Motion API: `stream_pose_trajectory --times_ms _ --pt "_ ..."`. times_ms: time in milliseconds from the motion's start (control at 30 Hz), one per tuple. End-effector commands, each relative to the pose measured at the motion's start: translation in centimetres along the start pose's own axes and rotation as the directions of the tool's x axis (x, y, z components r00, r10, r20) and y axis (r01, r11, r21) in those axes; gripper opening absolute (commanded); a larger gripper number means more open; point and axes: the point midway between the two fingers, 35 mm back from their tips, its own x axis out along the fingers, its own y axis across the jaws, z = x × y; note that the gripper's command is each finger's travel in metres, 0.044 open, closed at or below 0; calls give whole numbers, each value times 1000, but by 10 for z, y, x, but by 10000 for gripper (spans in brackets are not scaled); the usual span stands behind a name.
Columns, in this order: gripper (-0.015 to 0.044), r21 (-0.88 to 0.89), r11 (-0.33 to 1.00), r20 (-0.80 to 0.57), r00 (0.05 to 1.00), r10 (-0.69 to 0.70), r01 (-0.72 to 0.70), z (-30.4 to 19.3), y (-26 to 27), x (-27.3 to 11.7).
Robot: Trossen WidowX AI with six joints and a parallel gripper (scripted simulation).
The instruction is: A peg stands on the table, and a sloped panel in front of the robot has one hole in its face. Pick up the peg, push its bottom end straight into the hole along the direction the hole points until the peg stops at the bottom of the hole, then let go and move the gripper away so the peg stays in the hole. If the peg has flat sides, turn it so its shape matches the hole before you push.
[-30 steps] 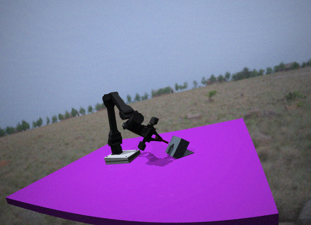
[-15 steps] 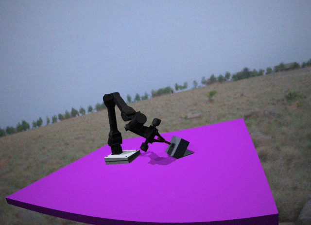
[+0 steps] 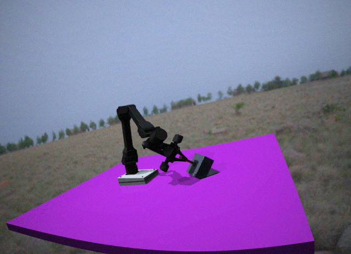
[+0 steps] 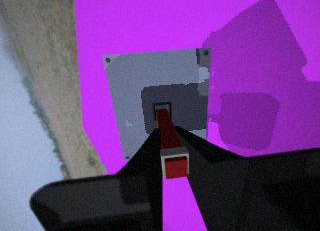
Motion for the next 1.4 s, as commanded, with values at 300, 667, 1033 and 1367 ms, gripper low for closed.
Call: stream_pose_trajectory --times_ms 300,667,1033,1367 --pt "0 -4 1000 0 1000 1 -1 0 0 1" --pt "0 -4 1000 0 1000 1 -1 -1 -1 4" --pt "0 -3 1000 0 1000 1 -1 -1 -2 10" --pt "0 -3 1000 0 1000 2 -2 -1 -2 16"
